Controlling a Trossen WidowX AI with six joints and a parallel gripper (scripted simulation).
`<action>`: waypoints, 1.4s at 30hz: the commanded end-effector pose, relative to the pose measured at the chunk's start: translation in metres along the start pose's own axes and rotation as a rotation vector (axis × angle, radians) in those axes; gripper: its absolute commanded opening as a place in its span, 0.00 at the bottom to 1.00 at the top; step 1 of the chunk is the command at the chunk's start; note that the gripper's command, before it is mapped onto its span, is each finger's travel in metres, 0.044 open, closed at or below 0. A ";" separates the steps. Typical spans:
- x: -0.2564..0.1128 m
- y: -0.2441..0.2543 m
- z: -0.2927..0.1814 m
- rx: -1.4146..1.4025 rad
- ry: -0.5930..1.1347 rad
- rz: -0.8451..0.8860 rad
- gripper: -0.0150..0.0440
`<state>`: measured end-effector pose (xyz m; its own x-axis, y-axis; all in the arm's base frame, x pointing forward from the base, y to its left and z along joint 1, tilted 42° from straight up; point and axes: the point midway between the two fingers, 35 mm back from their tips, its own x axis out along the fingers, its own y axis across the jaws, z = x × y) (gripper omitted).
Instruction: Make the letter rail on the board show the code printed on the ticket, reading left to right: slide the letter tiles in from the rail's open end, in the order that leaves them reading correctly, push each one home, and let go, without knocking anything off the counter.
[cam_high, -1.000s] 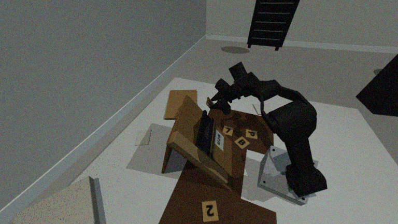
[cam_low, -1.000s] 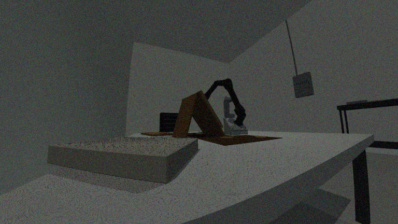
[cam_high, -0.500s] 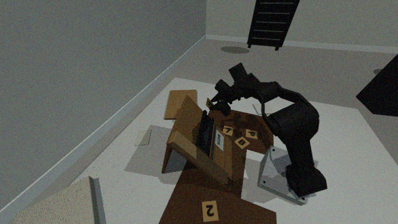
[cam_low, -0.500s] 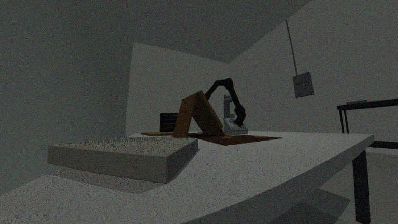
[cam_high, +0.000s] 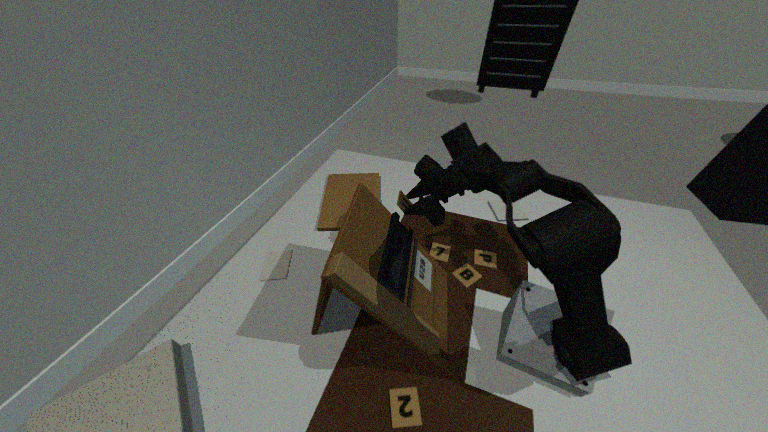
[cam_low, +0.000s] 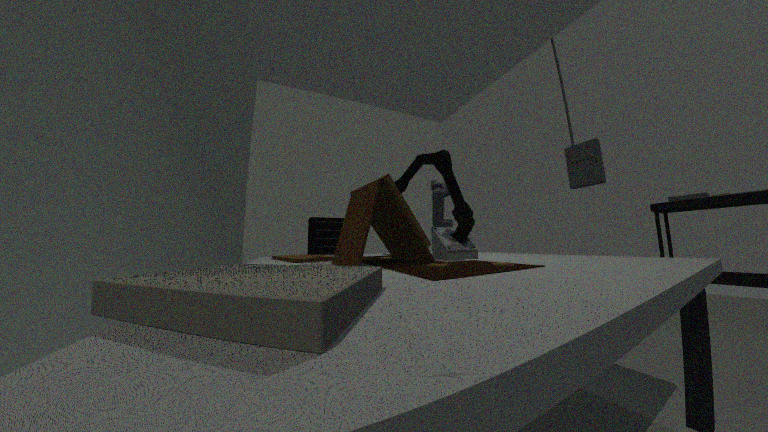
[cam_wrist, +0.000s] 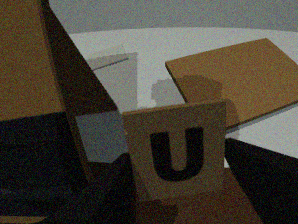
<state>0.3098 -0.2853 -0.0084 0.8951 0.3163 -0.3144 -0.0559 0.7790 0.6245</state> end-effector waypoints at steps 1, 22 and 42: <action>-0.001 0.003 0.001 0.001 0.001 -0.006 0.25; 0.000 0.013 0.000 0.002 0.001 -0.006 0.25; 0.000 0.023 0.000 0.003 0.001 -0.006 0.25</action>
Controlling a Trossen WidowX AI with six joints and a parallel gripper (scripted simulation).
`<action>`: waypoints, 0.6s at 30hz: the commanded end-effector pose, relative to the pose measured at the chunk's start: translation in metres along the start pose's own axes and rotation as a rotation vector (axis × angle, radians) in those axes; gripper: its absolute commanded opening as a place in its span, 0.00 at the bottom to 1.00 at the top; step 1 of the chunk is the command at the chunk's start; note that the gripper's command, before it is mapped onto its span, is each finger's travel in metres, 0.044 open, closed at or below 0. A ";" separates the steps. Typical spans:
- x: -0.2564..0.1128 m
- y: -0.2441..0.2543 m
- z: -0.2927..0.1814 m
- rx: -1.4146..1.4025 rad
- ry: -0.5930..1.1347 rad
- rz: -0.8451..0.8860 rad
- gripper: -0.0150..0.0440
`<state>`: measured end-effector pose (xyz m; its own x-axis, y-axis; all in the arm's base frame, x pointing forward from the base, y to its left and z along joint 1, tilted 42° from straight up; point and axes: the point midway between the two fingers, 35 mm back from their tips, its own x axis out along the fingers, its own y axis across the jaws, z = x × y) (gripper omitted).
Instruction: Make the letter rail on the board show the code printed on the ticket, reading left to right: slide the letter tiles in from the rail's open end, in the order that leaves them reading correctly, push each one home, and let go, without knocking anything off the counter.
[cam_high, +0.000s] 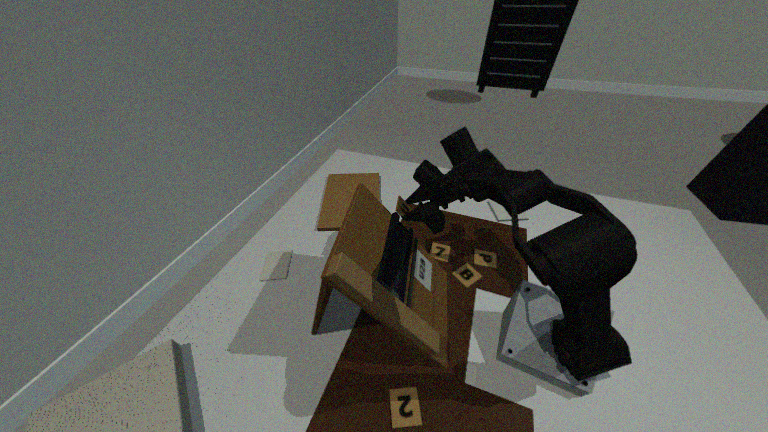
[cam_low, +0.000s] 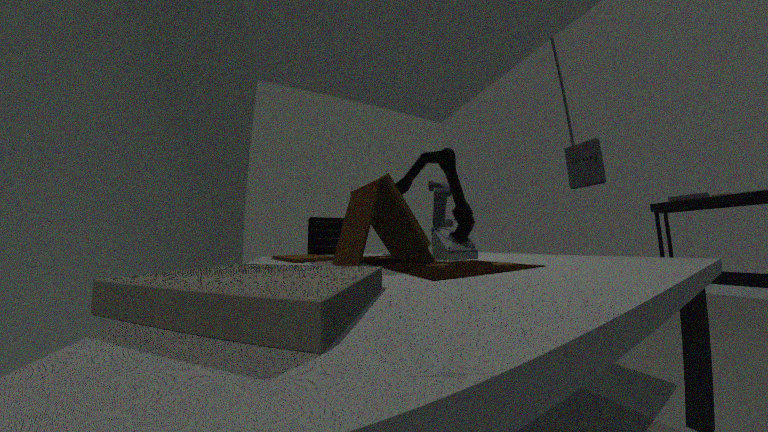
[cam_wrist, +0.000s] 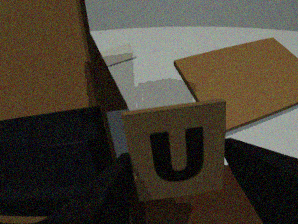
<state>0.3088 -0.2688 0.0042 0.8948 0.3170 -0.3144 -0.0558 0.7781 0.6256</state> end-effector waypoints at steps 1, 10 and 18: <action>-0.001 0.003 0.000 0.001 0.001 -0.006 0.25; -0.001 0.007 0.000 0.002 0.001 -0.006 0.25; 0.000 0.012 0.000 0.002 0.001 -0.006 0.25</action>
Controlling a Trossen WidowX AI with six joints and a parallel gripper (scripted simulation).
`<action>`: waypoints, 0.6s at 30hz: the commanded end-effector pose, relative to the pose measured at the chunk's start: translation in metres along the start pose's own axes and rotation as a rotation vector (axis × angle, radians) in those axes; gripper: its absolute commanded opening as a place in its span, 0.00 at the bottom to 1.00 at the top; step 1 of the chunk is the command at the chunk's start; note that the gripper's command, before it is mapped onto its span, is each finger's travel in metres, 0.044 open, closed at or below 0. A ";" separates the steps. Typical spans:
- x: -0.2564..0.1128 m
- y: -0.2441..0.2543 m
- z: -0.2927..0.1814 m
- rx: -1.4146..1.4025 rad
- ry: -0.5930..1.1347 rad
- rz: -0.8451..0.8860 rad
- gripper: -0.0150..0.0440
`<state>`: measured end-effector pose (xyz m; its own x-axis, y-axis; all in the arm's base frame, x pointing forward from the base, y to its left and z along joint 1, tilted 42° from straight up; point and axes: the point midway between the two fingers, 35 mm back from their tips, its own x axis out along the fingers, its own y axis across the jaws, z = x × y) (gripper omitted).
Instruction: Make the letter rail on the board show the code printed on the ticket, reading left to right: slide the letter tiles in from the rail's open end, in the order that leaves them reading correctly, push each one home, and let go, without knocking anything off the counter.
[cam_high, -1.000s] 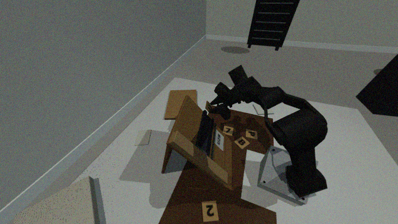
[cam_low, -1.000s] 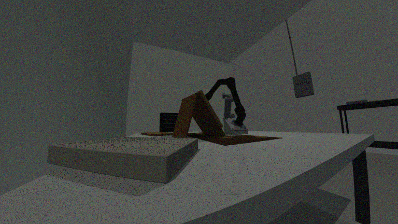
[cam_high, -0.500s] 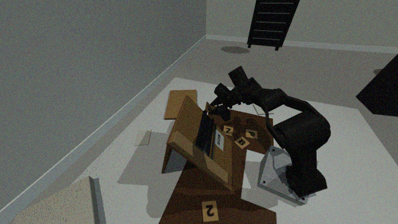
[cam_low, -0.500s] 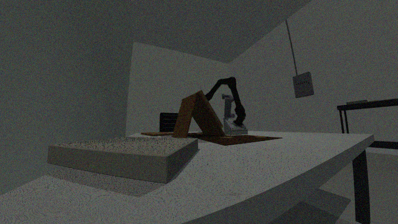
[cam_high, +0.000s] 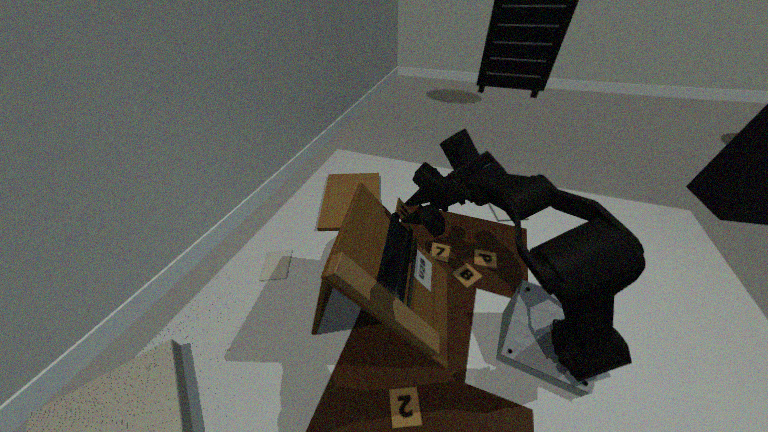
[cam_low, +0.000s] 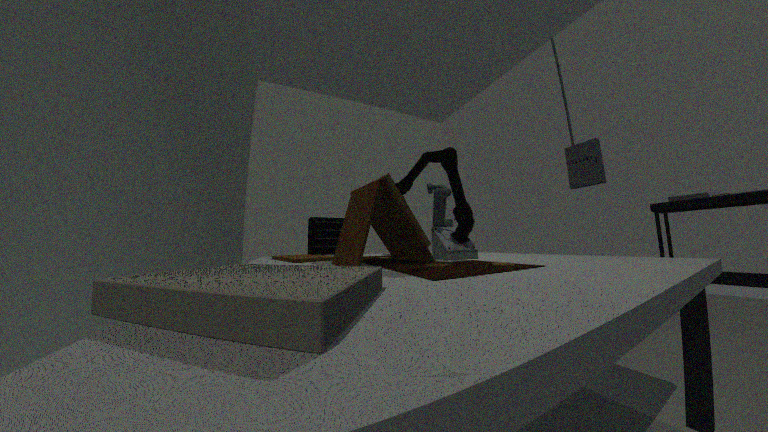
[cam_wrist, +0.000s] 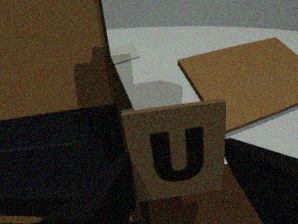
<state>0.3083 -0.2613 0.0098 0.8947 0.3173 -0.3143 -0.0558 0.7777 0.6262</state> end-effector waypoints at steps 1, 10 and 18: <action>-0.001 0.003 0.000 0.001 0.000 -0.006 0.25; -0.001 0.007 0.000 0.002 0.000 -0.006 0.25; 0.000 0.011 0.000 0.002 0.000 -0.006 0.25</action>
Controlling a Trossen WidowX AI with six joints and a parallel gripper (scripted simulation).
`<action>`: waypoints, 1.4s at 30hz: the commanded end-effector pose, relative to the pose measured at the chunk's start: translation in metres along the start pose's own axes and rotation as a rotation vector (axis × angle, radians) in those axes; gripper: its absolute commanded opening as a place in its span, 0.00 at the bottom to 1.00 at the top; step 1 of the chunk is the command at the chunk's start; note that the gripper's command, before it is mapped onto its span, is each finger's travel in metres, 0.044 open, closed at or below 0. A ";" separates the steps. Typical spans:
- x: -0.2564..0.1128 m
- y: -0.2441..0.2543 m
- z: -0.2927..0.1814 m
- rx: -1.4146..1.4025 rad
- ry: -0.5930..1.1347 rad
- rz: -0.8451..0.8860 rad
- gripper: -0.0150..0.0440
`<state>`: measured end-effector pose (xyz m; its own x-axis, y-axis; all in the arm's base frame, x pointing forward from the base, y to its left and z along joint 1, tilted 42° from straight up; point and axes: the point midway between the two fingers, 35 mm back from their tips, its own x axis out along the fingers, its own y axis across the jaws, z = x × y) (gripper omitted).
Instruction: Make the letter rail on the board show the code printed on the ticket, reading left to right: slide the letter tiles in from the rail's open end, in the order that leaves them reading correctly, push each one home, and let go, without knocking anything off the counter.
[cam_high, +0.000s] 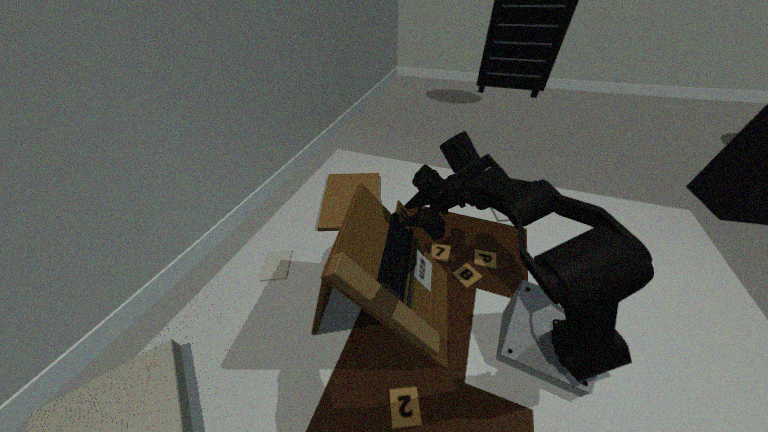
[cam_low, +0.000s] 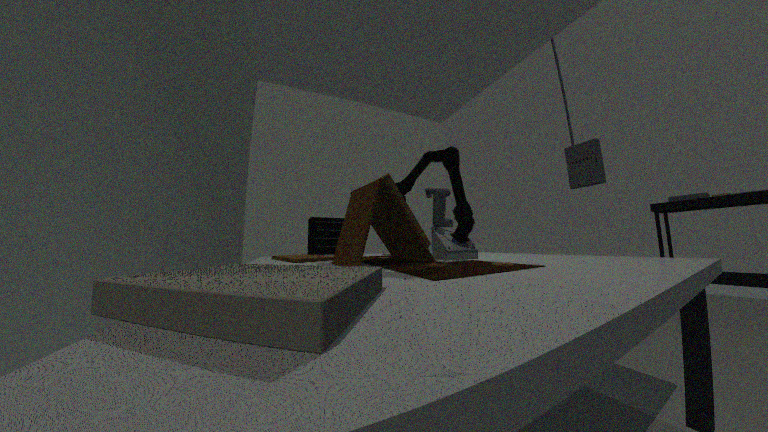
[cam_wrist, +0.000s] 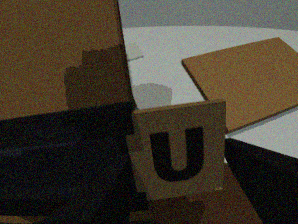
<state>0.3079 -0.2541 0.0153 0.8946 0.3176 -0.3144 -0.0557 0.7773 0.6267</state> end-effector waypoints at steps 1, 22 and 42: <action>-0.001 0.003 0.000 0.001 0.000 -0.006 0.25; 0.000 0.013 0.000 0.002 0.000 -0.006 0.25; 0.000 0.023 0.000 0.003 0.000 -0.006 0.25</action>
<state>0.3069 -0.2376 0.0281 0.8944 0.3183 -0.3144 -0.0556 0.7764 0.6278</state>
